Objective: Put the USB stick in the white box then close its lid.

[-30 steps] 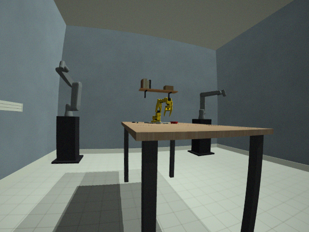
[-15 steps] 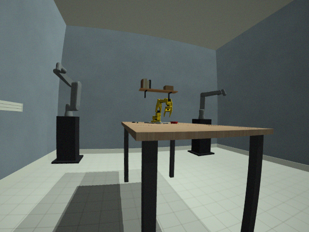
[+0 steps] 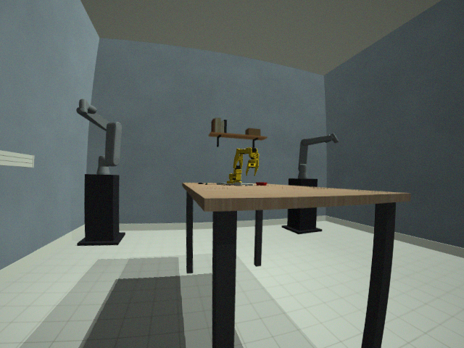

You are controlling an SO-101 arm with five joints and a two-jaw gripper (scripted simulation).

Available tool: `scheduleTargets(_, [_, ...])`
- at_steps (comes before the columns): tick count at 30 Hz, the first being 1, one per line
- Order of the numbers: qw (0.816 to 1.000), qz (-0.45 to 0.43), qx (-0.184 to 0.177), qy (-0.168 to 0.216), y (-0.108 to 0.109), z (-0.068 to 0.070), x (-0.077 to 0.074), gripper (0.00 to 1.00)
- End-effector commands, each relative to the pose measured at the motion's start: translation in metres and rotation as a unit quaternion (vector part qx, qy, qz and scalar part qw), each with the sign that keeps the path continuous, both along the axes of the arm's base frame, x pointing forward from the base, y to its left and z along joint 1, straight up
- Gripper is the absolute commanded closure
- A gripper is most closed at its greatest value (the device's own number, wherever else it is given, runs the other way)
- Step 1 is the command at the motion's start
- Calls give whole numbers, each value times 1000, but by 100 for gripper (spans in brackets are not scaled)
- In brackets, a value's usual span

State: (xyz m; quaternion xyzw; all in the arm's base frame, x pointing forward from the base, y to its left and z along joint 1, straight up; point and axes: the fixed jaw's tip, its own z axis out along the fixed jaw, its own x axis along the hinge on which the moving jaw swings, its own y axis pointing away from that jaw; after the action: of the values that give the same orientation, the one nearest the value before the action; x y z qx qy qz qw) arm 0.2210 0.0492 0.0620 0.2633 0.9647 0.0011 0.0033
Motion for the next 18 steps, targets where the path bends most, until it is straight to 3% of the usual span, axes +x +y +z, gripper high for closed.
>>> scheduleTargets(1, [1000,-2,0,1,1,-1,-1,71])
scheduleTargets(11, [1000,-5,0,1,-1,-1,-1,71])
scheduleTargets(18, [1000,-27,0,0,-14,-1,2,71])
